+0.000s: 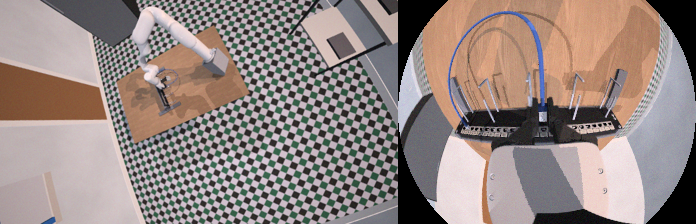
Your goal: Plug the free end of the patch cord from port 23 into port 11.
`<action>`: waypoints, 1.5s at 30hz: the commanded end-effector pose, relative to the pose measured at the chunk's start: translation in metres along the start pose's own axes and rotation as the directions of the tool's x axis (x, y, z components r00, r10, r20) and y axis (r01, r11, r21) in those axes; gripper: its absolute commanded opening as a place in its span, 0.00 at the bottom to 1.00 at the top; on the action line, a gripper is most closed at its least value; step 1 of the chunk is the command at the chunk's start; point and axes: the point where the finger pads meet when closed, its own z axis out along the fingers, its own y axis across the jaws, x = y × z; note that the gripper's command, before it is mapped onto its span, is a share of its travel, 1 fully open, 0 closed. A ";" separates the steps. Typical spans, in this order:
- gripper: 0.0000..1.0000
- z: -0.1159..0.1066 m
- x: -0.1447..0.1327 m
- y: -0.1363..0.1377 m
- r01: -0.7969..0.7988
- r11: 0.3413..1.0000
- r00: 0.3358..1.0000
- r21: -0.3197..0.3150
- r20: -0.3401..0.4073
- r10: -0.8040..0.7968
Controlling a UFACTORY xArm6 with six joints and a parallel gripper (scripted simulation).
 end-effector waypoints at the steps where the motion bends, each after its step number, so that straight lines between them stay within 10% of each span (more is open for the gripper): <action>1: 0.00 0.006 -0.010 0.000 -0.001 1.000 1.000 -0.001 0.003 0.001; 45: 0.00 0.017 -0.026 0.001 0.000 1.000 1.000 -0.001 0.004 0.000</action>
